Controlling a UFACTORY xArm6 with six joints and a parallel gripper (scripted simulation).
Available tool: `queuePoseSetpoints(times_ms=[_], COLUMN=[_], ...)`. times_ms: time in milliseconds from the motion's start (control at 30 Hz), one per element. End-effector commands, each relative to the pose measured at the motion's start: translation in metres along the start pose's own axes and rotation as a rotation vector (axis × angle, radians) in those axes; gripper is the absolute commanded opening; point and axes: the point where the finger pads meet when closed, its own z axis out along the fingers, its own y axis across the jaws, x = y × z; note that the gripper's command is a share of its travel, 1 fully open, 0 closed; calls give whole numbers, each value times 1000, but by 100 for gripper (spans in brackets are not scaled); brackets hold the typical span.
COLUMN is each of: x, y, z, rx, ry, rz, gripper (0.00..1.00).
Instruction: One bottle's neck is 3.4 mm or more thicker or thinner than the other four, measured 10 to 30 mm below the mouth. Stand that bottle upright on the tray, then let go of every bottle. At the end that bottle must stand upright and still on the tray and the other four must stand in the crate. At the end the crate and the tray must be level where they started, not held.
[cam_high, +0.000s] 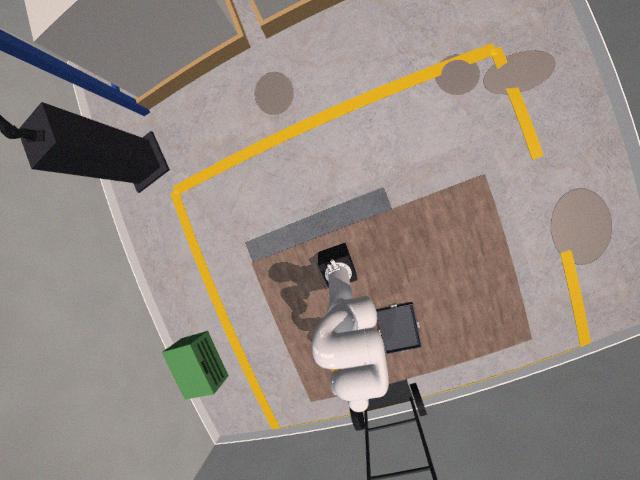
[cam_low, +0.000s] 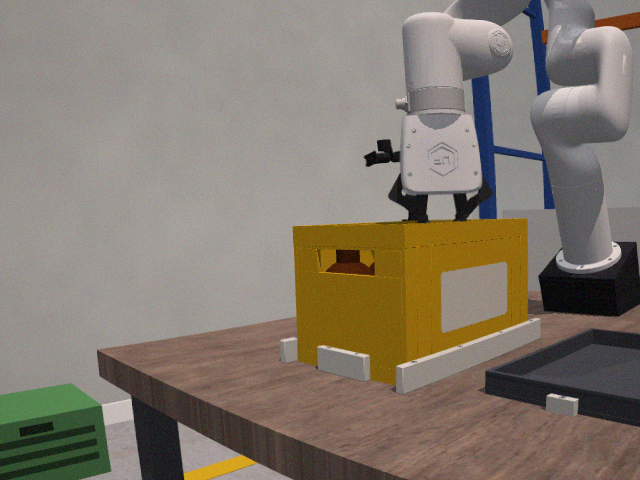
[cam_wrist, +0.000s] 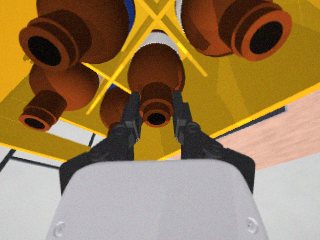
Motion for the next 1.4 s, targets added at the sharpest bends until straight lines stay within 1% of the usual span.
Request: queuePoseSetpoints(times_ms=[0,200,233,1367], x=[-1,-1,-1,-1], y=[-1,-1,-1,-1], z=[-1,-1,-1,-1], rx=[3,3,3,3], ry=[-2,-2,-2,-2], rz=[0,0,0,0], gripper=[0,0,65,65])
